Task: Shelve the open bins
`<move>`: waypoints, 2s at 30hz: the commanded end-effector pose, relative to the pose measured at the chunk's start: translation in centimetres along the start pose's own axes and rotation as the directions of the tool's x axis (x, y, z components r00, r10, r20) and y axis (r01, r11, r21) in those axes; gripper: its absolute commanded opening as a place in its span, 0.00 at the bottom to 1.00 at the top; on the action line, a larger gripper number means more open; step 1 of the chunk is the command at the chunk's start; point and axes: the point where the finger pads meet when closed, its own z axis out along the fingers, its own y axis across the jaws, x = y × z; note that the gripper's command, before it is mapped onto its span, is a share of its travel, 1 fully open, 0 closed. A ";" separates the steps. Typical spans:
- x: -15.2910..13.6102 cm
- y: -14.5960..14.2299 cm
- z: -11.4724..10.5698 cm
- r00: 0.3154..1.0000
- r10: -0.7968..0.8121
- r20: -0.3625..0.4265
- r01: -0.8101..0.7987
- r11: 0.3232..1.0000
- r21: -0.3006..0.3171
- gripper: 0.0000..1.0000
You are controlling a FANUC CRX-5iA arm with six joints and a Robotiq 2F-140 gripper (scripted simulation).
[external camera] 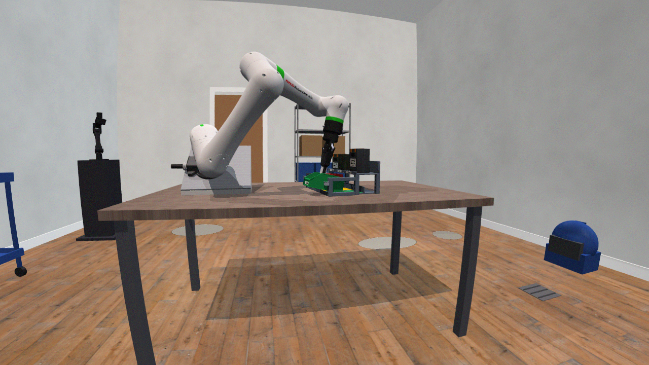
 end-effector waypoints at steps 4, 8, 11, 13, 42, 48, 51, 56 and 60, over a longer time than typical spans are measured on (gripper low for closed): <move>0.0 0.0 0.0 1.000 0.000 0.001 0.000 1.000 0.000 0.00; 0.0 0.0 0.0 1.000 0.000 0.001 0.000 1.000 0.000 0.00; 0.0 0.0 0.0 1.000 0.000 0.001 0.000 1.000 0.000 0.00; 0.0 0.0 0.0 1.000 0.000 0.001 0.000 1.000 0.000 0.00; -0.9 0.0 -0.1 1.000 0.000 0.027 0.000 1.000 0.000 0.00; -1.3 0.0 -0.1 0.999 0.000 0.038 0.000 1.000 0.000 0.00; -1.3 0.0 -0.1 0.999 0.000 0.039 0.000 1.000 0.000 0.00; -1.6 0.0 -0.1 0.999 0.000 0.046 0.000 1.000 0.000 0.00; -1.7 0.0 -0.1 0.999 0.000 0.049 0.000 1.000 0.000 0.00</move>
